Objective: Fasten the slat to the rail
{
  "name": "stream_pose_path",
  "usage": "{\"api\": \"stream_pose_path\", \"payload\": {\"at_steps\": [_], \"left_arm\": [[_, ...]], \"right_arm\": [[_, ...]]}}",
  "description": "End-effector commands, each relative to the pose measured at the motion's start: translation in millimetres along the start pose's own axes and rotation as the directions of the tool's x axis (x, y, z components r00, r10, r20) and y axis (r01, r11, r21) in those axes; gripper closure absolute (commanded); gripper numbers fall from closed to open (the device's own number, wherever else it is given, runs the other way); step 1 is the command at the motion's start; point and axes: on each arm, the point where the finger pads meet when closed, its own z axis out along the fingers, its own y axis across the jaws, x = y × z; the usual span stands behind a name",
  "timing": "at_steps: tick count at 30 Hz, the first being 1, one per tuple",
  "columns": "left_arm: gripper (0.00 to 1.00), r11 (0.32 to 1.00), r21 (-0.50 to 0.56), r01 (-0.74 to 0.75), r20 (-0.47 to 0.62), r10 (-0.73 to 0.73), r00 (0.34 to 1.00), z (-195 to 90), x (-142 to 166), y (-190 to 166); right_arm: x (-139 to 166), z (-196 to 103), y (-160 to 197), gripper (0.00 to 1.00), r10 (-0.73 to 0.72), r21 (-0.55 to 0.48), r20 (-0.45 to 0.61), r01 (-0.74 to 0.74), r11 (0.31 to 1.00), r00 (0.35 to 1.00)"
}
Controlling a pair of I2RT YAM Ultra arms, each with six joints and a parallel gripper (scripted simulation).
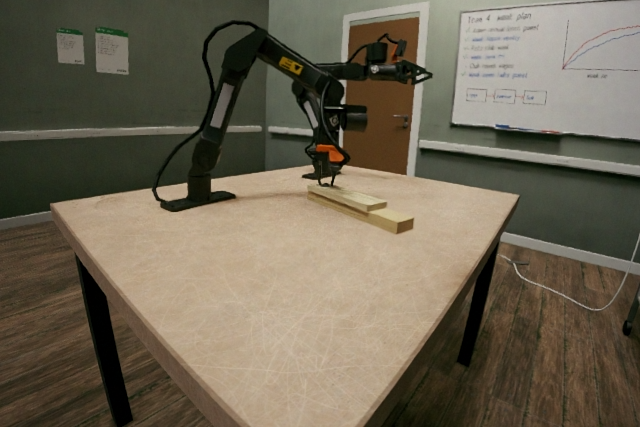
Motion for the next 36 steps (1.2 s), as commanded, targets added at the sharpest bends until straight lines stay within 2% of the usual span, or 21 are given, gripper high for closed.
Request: {"api": "stream_pose_path", "payload": {"at_steps": [1, 10, 12, 15, 17, 19, 22, 27, 32, 34, 35, 36], "left_arm": [[0.00, 1.000, 0.000, 0.000, 0.014, 0.000, 1.000, -1.1, -4.9, 0.0], [0.00, 1.000, 0.000, 0.000, 0.014, 0.000, 1.000, -1.1, -4.9, 0.0], [0.00, 1.000, 0.000, 0.000, 0.014, 0.000, 1.000, -1.1, -4.9, 0.0], [0.00, 1.000, 0.000, 0.000, 0.014, 0.000, 1.000, -1.1, -4.9, 0.0], [0.00, 1.000, 0.000, 0.000, 0.014, 0.000, 1.000, -1.1, -4.9, 0.0], [0.00, 1.000, 0.000, 0.000, 0.014, 0.000, 1.000, -1.1, -4.9, 0.0], [0.00, 1.000, 0.000, 0.000, 0.014, 0.000, 1.000, -1.1, -4.9, 0.0], [0.00, 1.000, 0.000, 0.000, 0.014, 0.000, 1.000, -1.1, -4.9, 0.0], [0.00, 1.000, 0.000, 0.000, 0.014, 0.000, 1.000, -1.1, -4.9, 0.0], [0.00, 1.000, 0.000, 0.000, 0.014, 0.000, 1.000, -1.1, -4.9, 0.0], [0.00, 1.000, 0.000, 0.000, 0.014, 0.000, 1.000, -1.1, -4.9, 0.0], [0.00, 1.000, 0.000, 0.000, 0.014, 0.000, 1.000, -1.1, -4.9, 0.0]], "right_arm": [[0.6, -3.4, 1.9, 0.66, 0.000, -0.011, -0.004, 0.000, 1.000, 1.000], [0.6, -3.5, 1.8, 0.66, -0.021, -0.011, -0.003, 0.021, 1.000, 1.000], [0.3, -4.6, 1.7, 0.66, -0.131, -0.011, 0.000, 0.131, 0.991, 0.991], [-0.3, -7.1, 1.5, 0.66, -0.365, -0.010, 0.007, 0.365, 0.931, 0.931], [-0.3, -7.1, 1.5, 0.66, -0.365, -0.010, 0.007, 0.365, 0.931, 0.931], [0.7, -8.7, 2.3, 0.66, -0.503, -0.013, 0.006, 0.503, 0.864, 0.864], [0.4, -9.9, 2.4, 0.66, -0.615, -0.012, 0.010, 0.616, 0.788, 0.788], [0.6, -11.5, 2.4, 0.66, -0.777, -0.009, 0.014, 0.777, 0.629, 0.629], [0.9, -12.1, 2.3, 0.66, -0.898, -0.005, 0.015, 0.898, 0.439, 0.439], [0.9, -12.1, 2.3, 0.66, -0.898, -0.005, 0.015, 0.898, 0.439, 0.439], [0.9, -12.2, 2.2, 0.66, -0.942, -0.002, 0.016, 0.942, 0.334, 0.334], [0.9, -12.4, 2.2, 0.66, -0.955, -0.001, 0.015, 0.956, 0.295, 0.295]]}}
